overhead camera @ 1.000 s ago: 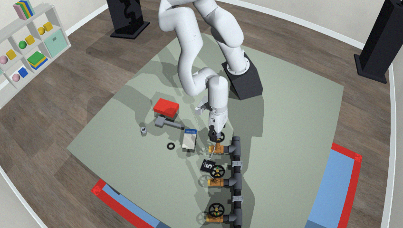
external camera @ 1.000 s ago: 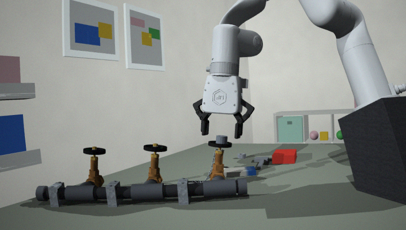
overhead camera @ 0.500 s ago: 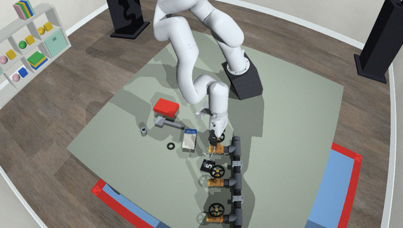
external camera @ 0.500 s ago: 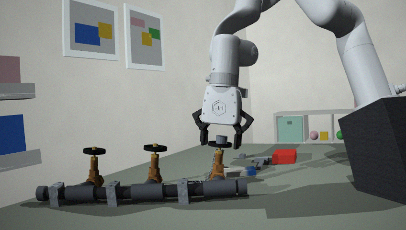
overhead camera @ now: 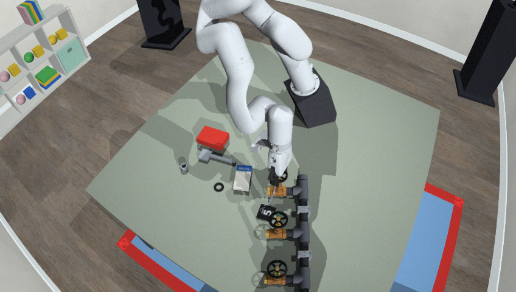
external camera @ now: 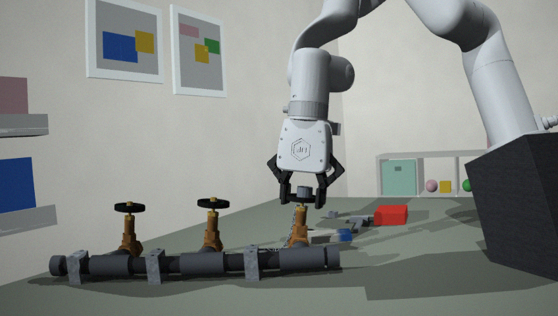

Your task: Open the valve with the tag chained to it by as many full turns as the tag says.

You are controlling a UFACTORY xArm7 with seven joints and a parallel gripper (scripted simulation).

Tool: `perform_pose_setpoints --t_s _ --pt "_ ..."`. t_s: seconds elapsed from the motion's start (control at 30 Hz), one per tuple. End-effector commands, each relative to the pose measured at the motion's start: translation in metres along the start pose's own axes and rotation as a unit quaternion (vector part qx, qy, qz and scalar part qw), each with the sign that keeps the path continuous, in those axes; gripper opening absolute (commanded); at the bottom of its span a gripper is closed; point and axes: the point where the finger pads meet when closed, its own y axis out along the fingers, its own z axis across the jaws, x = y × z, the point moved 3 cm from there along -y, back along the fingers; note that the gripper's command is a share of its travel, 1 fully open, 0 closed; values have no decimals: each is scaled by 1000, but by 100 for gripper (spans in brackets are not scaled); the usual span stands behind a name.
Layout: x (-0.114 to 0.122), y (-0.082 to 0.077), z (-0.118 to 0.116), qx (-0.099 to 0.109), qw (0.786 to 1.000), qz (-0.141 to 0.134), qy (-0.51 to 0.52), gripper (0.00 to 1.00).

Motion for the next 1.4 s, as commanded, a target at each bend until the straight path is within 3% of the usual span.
perform_pose_setpoints --t_s 0.0,0.57,0.97,1.17,1.37 --pt "0 0 -1 -1 1000 0 0 0" --pt "0 0 -1 -1 1000 0 -8 0" --pt "0 0 -1 -1 995 0 -98 0" --pt "0 0 -1 -1 978 0 -210 0" --pt "0 0 -1 -2 937 0 -348 0"
